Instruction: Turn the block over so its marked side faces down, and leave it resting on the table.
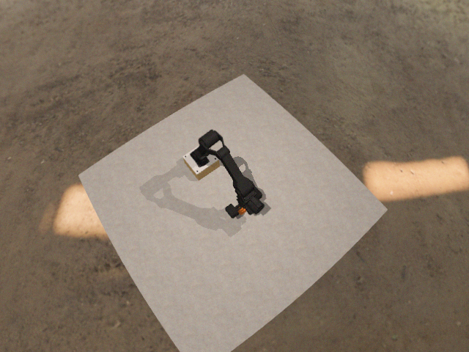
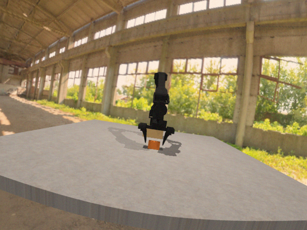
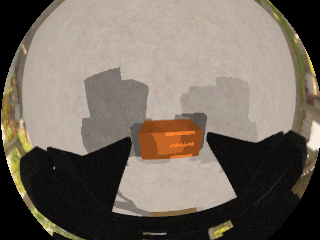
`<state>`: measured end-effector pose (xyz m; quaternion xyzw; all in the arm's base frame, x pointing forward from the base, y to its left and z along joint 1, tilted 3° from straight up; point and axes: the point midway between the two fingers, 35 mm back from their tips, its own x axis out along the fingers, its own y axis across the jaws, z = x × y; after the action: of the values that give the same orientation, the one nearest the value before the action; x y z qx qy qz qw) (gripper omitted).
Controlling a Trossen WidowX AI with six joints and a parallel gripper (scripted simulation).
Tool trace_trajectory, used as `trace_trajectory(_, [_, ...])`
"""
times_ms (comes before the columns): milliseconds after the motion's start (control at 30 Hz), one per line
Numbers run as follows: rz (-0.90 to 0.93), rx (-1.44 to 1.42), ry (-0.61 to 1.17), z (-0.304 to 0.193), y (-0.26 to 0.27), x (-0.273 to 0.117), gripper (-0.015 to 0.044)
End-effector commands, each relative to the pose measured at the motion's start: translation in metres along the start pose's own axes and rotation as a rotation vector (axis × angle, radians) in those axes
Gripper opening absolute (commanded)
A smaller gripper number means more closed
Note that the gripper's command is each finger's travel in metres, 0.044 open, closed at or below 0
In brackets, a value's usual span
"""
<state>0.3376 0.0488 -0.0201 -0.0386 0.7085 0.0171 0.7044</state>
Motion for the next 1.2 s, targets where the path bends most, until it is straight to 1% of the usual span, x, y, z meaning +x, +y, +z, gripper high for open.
trace_trajectory(0, [0.004,-0.004,-0.001,0.0,0.001,0.002,0.0387])
trace_trajectory(133, [0.004,-0.004,-0.001,0.0,0.001,0.002,0.0282])
trace_trajectory(833, [0.004,-0.004,-0.001,0.0,0.001,0.002,0.0142])
trace_trajectory(900, [0.004,-0.004,-0.001,0.0,0.001,-0.003,0.009])
trace_trajectory(1000, [0.004,-0.004,-0.001,0.0,0.0,-0.023,0.0011])
trace_trajectory(1033, [0.004,-0.004,-0.001,0.0,0.0,-0.027,0.0])
trace_trajectory(1167, [0.004,-0.004,-0.004,0.0,0.0,-0.028,0.0])
